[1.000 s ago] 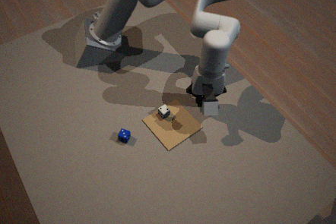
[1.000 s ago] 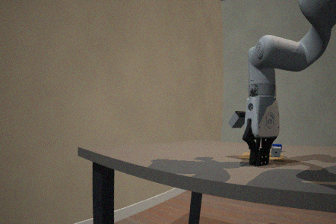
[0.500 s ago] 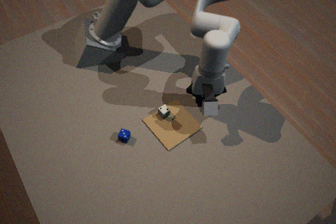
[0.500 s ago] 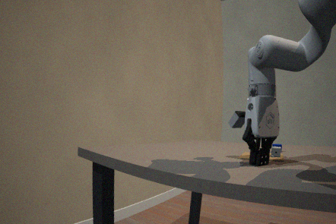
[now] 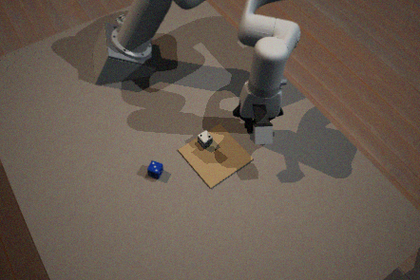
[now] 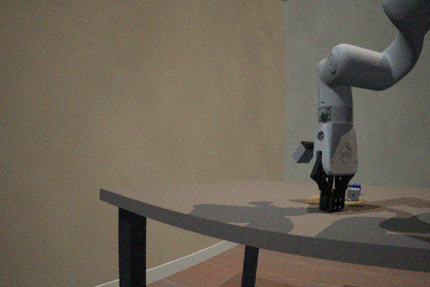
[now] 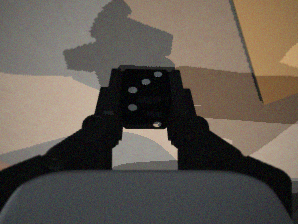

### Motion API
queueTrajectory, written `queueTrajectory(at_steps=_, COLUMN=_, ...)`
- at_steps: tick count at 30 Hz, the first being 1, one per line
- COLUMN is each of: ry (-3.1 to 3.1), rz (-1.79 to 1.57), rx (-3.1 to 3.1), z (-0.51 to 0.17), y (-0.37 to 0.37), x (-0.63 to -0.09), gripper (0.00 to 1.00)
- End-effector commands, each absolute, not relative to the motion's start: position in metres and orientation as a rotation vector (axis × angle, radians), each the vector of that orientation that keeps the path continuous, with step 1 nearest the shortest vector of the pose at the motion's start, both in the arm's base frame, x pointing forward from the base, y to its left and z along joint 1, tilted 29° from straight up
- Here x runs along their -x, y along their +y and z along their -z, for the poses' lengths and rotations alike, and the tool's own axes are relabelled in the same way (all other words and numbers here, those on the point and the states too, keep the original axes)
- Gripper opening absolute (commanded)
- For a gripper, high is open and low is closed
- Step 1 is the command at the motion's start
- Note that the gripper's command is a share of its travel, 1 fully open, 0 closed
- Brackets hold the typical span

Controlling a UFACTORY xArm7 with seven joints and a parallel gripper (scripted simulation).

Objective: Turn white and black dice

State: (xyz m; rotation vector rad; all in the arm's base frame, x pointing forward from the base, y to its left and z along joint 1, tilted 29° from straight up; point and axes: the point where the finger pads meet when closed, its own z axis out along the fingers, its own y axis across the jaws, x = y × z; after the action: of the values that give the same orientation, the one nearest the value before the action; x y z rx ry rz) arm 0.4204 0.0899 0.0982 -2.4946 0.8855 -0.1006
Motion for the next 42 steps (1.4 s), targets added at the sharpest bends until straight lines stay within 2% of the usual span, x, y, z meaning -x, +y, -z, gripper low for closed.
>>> queueTrajectory(at_steps=1, ry=0.888, rz=0.106, rx=2.492, z=-0.106, y=0.086, x=-0.420, gripper=0.27)
queueTrajectory(at_steps=17, ry=0.888, rz=0.106, rx=2.492, z=-0.184, y=0.048, x=-0.399, gripper=0.27)
queueTrajectory(at_steps=30, ry=0.881, rz=0.107, rx=2.497, z=-0.184, y=0.046, x=-0.399, gripper=0.27)
queueTrajectory(at_steps=42, ry=0.471, rz=0.172, rx=2.642, z=-0.146, y=-0.032, x=-0.423, gripper=0.27)
